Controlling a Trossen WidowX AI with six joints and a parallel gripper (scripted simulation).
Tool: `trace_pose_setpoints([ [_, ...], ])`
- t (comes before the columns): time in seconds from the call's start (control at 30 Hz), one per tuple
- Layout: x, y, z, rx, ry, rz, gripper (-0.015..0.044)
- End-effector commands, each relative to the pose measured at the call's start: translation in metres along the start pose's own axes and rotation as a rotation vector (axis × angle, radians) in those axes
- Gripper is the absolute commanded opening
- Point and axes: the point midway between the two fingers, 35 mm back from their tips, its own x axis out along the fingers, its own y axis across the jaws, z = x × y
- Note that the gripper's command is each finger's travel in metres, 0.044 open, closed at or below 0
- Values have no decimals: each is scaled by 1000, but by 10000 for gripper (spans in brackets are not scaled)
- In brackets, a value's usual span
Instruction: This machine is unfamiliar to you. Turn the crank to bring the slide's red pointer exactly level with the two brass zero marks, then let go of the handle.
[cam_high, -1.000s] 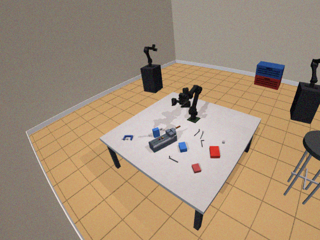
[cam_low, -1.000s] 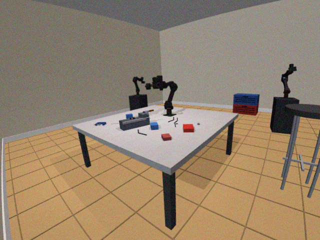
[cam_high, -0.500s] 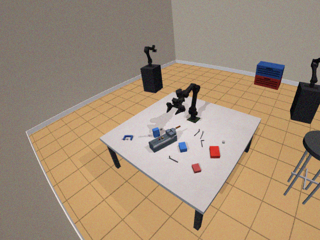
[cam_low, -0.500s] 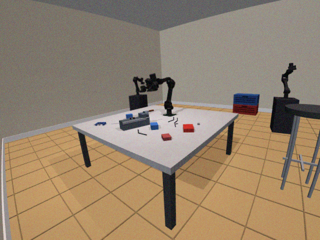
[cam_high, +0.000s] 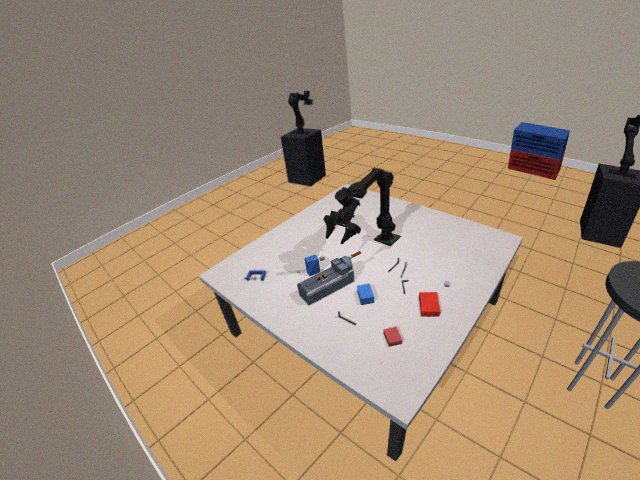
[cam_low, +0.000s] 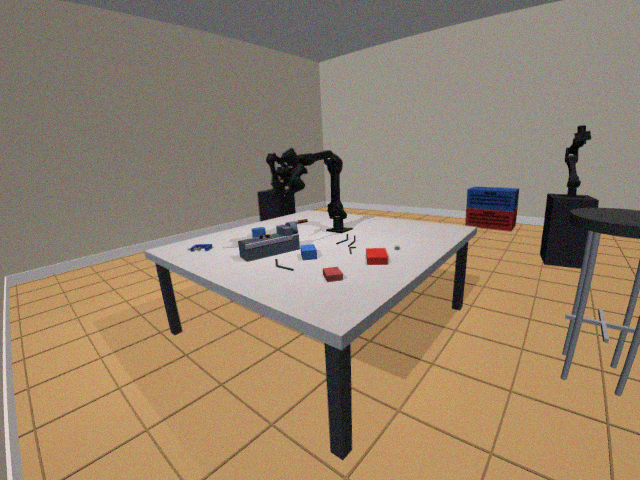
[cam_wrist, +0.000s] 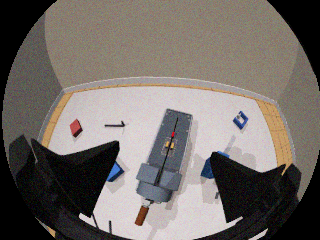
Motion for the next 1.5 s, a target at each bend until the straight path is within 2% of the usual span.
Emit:
trace_pose_setpoints([
  [0.0,16,-7,-4,21,87,-27,440],
  [0.23,38,-19,-16,52,241,-66,440],
  [0.63,70,-24,-54,53,245,-67,440],
  [1.3,70,-24,-54,53,245,-67,440],
  [1.47,56,-21,-35,53,244,-66,440],
])
